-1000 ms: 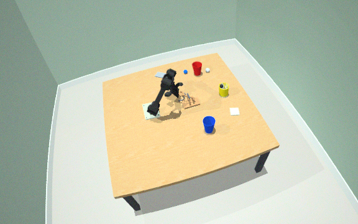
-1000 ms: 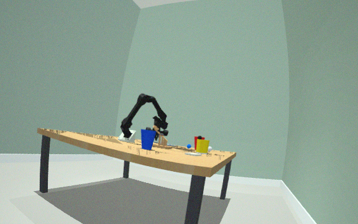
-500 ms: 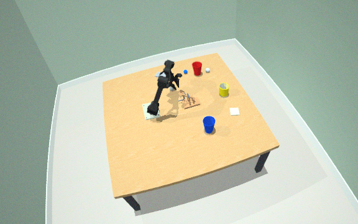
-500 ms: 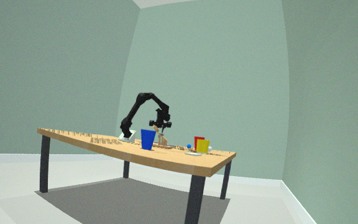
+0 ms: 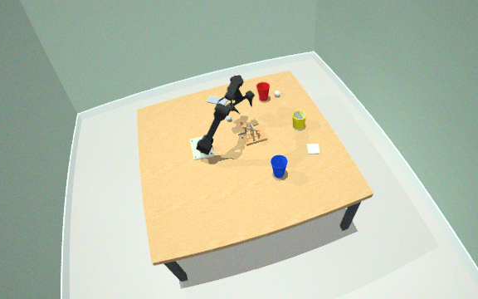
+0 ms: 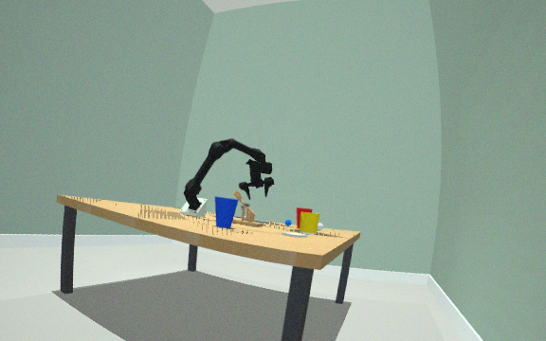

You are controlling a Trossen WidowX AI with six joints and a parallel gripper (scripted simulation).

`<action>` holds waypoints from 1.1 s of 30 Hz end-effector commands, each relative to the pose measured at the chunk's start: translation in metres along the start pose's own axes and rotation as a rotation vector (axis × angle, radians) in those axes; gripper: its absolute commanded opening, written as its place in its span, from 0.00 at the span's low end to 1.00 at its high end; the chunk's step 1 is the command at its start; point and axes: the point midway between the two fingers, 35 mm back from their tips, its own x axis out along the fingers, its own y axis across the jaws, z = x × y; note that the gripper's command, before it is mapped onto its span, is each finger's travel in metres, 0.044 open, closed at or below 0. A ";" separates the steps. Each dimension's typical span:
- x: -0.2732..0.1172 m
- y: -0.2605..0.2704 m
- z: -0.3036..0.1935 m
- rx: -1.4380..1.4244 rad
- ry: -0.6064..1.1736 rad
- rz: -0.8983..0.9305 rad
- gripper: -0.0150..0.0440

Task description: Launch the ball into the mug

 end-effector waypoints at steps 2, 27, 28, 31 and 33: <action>-0.003 -0.032 -0.007 0.191 -0.064 -0.030 1.00; -0.017 -0.162 -0.086 0.983 -0.311 -0.137 1.00; -0.017 -0.166 -0.091 1.015 -0.320 -0.142 1.00; -0.019 -0.180 -0.107 1.109 -0.347 -0.158 1.00; -0.019 -0.189 -0.119 1.172 -0.365 -0.169 1.00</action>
